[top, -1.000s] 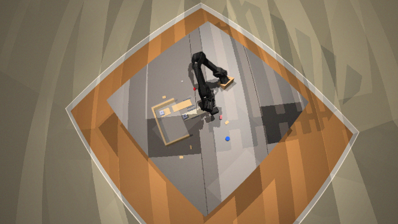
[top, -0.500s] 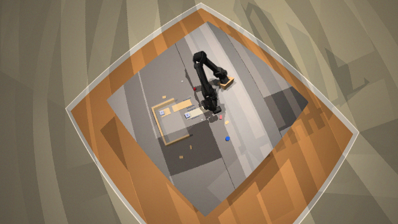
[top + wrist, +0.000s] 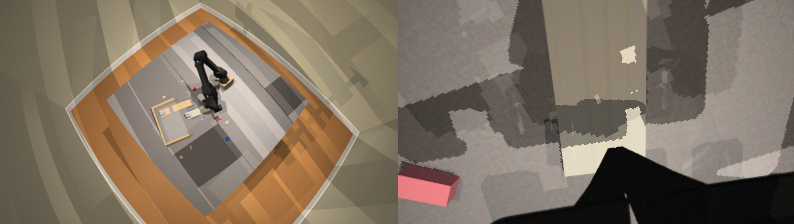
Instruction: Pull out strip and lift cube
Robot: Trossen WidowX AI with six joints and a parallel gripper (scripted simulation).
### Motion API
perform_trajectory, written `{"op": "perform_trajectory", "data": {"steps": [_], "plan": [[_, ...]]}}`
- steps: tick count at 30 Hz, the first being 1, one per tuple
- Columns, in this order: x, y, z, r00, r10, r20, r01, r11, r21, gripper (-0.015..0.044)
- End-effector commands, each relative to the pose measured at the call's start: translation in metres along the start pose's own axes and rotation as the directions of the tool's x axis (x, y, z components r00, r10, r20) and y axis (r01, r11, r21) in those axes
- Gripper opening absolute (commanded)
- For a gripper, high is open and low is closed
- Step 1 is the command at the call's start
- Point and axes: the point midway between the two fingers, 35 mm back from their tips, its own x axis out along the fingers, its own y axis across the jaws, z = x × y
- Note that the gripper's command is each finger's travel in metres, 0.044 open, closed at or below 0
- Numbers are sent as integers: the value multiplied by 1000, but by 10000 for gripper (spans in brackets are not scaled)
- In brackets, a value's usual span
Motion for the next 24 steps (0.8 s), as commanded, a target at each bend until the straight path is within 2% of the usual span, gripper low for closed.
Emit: {"op": "perform_trajectory", "data": {"steps": [1, 3, 20, 24], "plan": [[-22, 4, 4, 1000, 14, 3, -14, 1000, 11, 0], [-22, 4, 4, 1000, 14, 3, -14, 1000, 11, 0], [-28, 2, 74, 1000, 13, 7, -13, 1000, -5, 440], [-30, 1, 89, 1000, 13, 8, -13, 1000, -4, 440]]}}
